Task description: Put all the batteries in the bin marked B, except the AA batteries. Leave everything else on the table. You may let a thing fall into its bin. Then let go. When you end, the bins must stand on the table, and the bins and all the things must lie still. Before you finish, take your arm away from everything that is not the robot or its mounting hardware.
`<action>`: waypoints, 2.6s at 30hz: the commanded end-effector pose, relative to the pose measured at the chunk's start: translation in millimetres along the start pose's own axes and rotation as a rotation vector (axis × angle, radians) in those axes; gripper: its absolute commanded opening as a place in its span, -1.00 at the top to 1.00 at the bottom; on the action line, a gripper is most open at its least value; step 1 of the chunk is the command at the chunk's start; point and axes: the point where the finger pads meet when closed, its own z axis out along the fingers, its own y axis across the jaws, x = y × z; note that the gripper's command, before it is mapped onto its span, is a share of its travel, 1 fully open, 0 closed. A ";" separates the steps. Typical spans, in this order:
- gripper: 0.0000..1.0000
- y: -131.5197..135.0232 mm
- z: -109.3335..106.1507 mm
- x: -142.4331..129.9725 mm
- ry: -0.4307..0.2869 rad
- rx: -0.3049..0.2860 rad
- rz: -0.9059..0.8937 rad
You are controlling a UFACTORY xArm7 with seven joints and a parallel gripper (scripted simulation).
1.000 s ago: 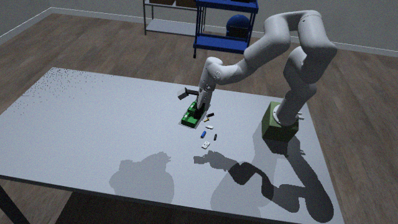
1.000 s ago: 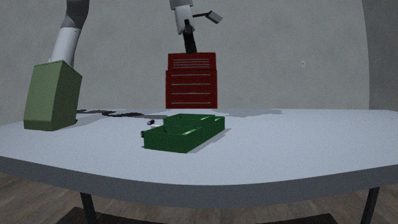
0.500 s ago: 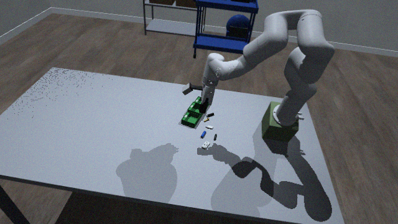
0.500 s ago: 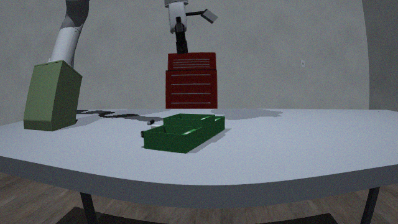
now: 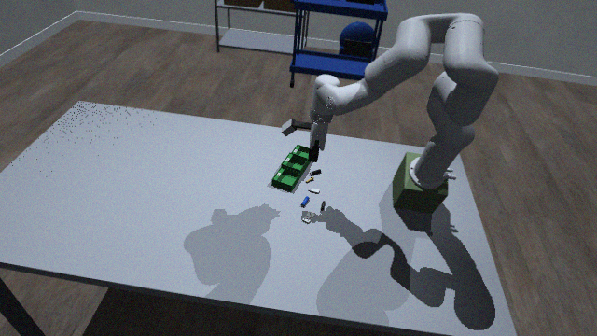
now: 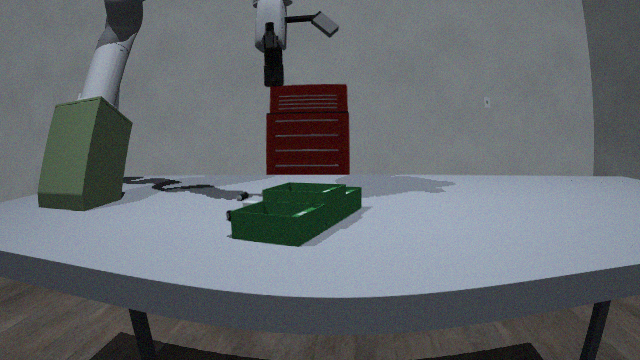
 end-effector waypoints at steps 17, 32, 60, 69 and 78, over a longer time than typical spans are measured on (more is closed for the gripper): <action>0.85 35.1 -3.8 -22.7 -0.045 -0.037 0.053; 0.85 120.8 42.7 0.1 -0.039 -0.044 0.337; 0.85 254.6 115.4 35.8 -0.039 -0.045 0.336; 0.85 255.0 126.0 35.3 -0.039 -0.045 0.336; 0.85 255.6 144.7 34.4 -0.039 -0.045 0.336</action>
